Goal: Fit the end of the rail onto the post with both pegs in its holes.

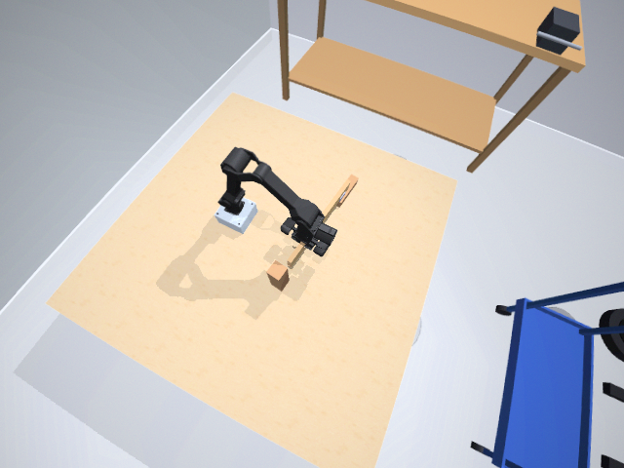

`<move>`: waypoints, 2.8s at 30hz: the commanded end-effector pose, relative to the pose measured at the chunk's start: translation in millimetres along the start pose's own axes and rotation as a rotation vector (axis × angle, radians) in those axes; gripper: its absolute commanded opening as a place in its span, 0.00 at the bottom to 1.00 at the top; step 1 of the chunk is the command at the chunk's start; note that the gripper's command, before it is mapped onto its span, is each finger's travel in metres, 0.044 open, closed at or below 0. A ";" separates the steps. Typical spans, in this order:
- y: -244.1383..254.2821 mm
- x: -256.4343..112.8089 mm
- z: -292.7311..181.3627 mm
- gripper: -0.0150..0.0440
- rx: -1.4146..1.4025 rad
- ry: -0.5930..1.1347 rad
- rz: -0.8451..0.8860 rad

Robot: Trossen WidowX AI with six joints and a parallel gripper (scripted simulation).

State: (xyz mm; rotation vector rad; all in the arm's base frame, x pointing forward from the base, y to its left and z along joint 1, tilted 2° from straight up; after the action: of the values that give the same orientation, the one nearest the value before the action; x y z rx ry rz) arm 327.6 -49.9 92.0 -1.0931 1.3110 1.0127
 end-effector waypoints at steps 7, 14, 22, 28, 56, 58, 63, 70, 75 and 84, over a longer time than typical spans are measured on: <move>0.1 -2.4 -4.2 0.25 -0.003 0.000 -0.003; 0.1 -2.0 -6.4 0.25 -0.003 0.000 -0.003; 0.3 -1.2 -8.9 0.25 -0.003 0.001 -0.003; 0.3 -0.4 -10.7 0.25 -0.003 0.001 -0.003; 0.4 -0.5 -19.3 0.25 -0.003 0.002 -0.003; 0.4 -0.8 -19.9 0.25 -0.003 0.002 -0.003; 0.5 -1.4 -21.3 0.25 -0.003 0.002 -0.003; 0.5 -2.3 -23.5 0.25 -0.003 0.002 -0.003; 0.5 -2.8 -25.0 0.25 -0.003 0.002 -0.003; 0.3 -2.8 -27.9 0.25 -0.003 0.002 -0.003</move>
State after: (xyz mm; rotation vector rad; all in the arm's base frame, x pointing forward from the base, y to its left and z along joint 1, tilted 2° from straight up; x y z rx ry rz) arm 320.7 -74.9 93.6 -1.0939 1.3148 1.0137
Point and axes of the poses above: the point midway between the two fingers, 35 mm back from their tips, its own x axis out along the fingers, its own y axis across the jaws, z = x × y, the point moved 6 cm from there along -x, back along the fingers, and after that the axes turned 2 degrees about -x, right-handed, at the moved point
